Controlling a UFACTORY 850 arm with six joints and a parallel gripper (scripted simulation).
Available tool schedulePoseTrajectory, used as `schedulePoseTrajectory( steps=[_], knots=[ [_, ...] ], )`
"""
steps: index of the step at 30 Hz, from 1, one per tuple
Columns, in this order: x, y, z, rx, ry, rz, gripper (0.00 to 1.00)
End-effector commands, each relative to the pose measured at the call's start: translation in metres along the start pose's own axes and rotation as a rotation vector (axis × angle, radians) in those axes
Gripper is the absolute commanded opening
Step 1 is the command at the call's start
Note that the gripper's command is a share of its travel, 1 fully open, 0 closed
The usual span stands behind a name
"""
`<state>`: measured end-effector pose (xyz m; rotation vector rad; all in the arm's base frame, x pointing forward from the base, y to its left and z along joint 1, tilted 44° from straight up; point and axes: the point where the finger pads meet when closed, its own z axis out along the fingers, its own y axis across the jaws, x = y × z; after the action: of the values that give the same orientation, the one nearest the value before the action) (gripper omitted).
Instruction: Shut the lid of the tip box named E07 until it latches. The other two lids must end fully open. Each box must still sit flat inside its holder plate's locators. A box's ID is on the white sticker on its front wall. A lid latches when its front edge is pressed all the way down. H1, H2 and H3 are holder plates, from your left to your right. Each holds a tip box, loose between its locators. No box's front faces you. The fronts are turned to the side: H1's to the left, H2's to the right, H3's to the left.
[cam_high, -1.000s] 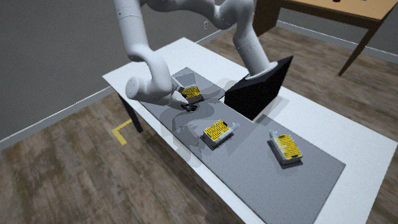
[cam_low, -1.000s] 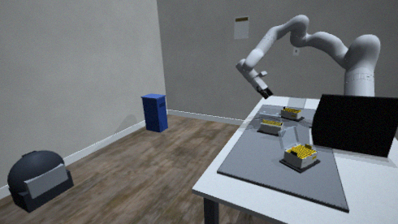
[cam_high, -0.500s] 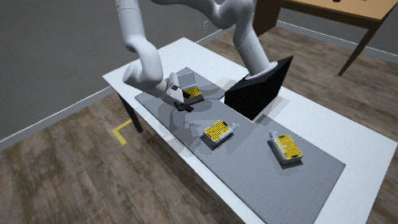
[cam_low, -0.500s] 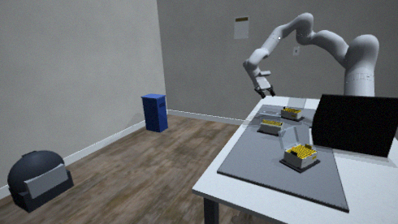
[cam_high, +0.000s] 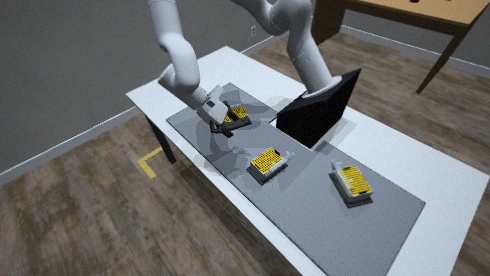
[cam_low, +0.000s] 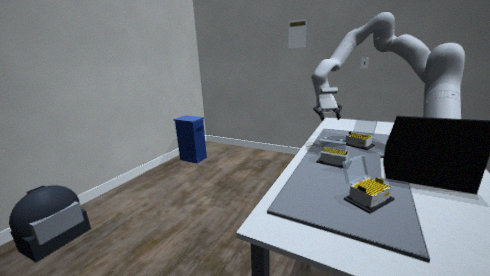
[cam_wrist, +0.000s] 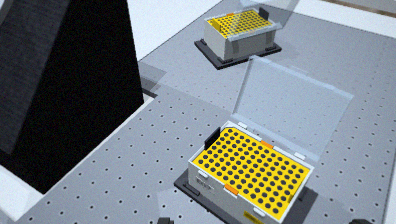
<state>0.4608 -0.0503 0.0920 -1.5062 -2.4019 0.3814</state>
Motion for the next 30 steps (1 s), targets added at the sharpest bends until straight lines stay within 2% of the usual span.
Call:
schedulePoseTrajectory(
  steps=[1, 30],
  knots=[
    [0.001, 0.001, 0.000, -0.050, -0.006, 0.038, 1.00],
    [-0.088, 0.001, 0.088, -0.049, -0.006, 0.038, 1.00]
  ],
)
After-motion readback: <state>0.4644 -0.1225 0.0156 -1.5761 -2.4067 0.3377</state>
